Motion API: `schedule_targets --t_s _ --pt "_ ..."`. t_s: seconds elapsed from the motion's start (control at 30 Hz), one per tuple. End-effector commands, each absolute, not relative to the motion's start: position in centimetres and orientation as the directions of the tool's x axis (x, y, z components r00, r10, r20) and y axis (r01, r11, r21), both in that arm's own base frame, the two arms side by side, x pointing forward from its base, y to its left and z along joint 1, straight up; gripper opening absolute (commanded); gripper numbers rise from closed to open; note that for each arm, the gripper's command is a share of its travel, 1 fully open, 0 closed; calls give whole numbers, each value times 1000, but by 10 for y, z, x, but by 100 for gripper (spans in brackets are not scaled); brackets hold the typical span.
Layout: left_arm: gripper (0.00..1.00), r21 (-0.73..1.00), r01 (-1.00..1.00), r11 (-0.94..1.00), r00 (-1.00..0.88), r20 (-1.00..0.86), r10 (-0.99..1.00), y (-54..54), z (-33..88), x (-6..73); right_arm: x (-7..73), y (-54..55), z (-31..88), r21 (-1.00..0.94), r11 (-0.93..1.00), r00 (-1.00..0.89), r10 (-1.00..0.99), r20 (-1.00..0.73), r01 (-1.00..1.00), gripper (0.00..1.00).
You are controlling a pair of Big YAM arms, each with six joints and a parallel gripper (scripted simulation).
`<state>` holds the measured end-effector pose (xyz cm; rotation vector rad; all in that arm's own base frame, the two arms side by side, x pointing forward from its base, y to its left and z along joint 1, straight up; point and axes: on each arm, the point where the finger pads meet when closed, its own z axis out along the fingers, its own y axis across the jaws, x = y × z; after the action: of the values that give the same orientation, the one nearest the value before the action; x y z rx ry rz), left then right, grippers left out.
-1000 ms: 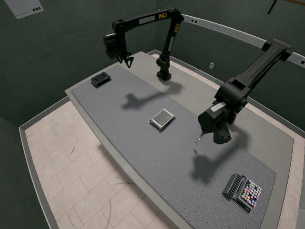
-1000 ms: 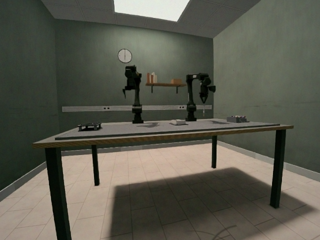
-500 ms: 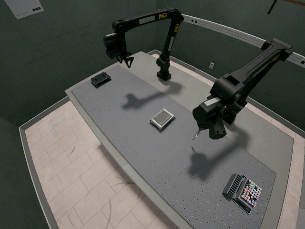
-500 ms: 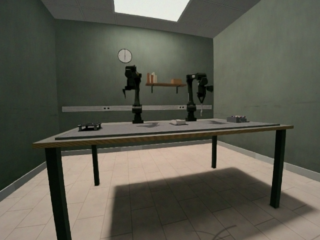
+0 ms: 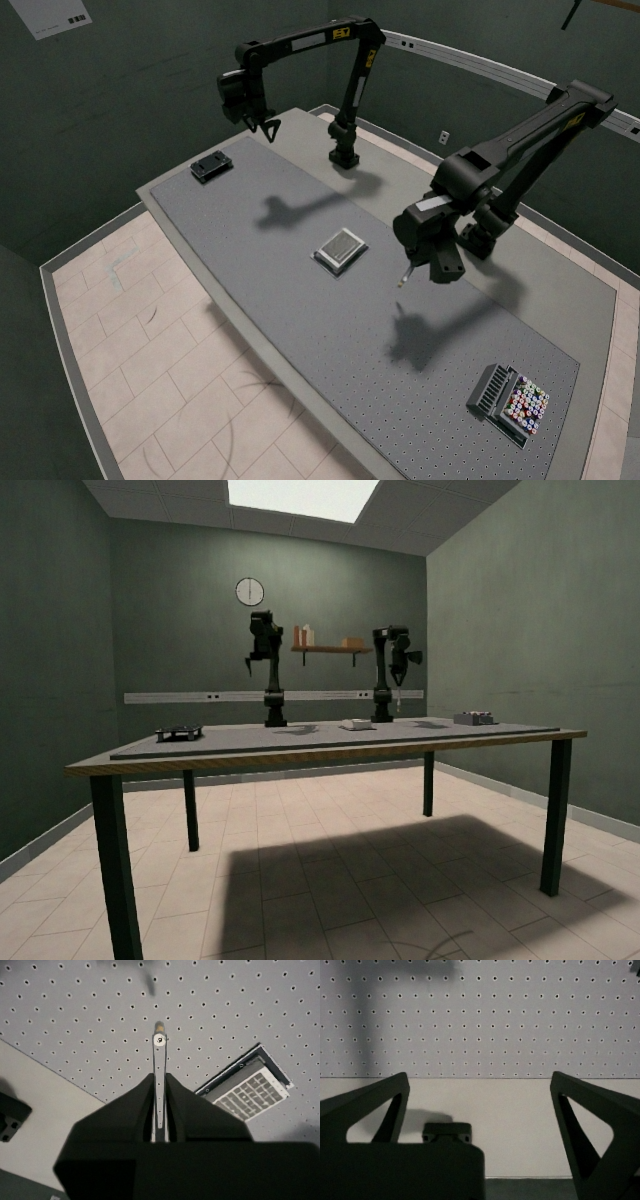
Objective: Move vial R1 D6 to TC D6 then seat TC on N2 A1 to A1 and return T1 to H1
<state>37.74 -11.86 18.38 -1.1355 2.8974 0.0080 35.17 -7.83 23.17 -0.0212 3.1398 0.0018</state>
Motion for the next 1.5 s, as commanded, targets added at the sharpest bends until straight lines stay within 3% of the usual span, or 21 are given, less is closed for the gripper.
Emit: schedule_targets --t_s 0.0,1.47 --pt "9 -26 -691 722 -721 -43 -692 -132 198 391 359 -80 244 -8 1000 -999 -5 -35 -5 100" --pt "9 -33 -691 722 -721 -40 -692 -197 199 383 359 -80 244 -8 1000 -999 -5 -35 -5 100"
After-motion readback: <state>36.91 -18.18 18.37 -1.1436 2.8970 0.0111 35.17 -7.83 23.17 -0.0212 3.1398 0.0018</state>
